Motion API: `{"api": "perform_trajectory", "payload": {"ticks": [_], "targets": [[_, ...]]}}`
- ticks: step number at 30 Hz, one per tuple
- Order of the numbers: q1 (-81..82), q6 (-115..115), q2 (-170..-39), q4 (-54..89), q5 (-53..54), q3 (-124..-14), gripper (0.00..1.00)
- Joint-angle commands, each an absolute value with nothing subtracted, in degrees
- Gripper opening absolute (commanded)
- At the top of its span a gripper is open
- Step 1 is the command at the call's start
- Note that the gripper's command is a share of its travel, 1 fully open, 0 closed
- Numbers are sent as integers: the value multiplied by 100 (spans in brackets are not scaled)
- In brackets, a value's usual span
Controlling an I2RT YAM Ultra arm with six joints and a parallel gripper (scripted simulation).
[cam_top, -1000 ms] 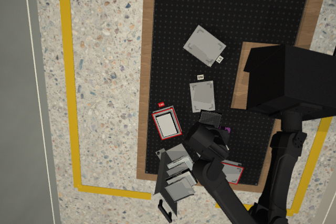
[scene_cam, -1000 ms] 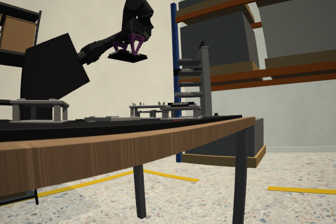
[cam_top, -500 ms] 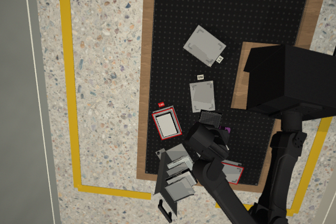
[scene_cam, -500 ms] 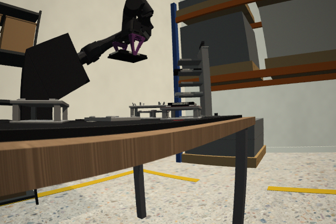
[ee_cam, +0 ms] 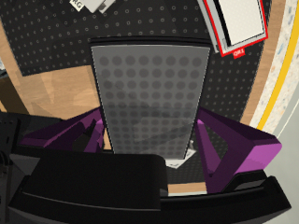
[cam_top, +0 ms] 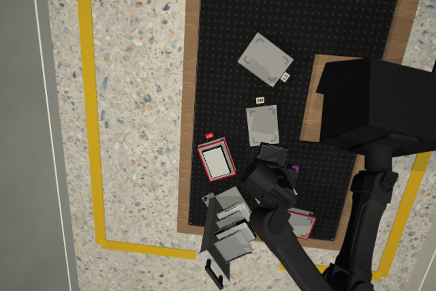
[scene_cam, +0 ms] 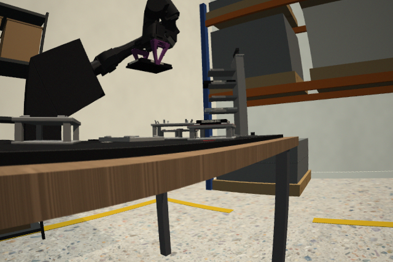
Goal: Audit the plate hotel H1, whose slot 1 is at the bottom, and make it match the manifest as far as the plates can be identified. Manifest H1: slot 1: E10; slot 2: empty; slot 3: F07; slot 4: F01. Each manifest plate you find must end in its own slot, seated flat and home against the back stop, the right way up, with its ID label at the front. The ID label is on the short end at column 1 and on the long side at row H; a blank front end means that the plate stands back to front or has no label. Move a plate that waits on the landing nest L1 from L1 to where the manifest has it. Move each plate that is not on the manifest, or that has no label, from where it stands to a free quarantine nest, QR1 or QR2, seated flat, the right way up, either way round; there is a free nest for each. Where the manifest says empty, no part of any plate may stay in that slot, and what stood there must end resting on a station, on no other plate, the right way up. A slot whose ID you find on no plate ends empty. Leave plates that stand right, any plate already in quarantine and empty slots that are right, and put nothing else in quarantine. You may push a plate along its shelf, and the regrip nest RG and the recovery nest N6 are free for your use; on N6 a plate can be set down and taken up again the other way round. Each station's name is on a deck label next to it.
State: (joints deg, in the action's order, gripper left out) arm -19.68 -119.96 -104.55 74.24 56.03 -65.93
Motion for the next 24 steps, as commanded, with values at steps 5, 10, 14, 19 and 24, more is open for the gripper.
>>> {"api": "perform_trajectory", "payload": {"ticks": [5,10,14,19,24], "targets": [[-1541,-12000,-11346,4539,5803,-5536,86],[-1336,-12000,-11360,4031,5847,-5361,86],[-1254,-12000,-11369,3823,5861,-5294,86],[-1038,-11748,-11436,3286,5890,-5174,86],[-813,-11312,-11507,2722,5905,-5055,86]]}}
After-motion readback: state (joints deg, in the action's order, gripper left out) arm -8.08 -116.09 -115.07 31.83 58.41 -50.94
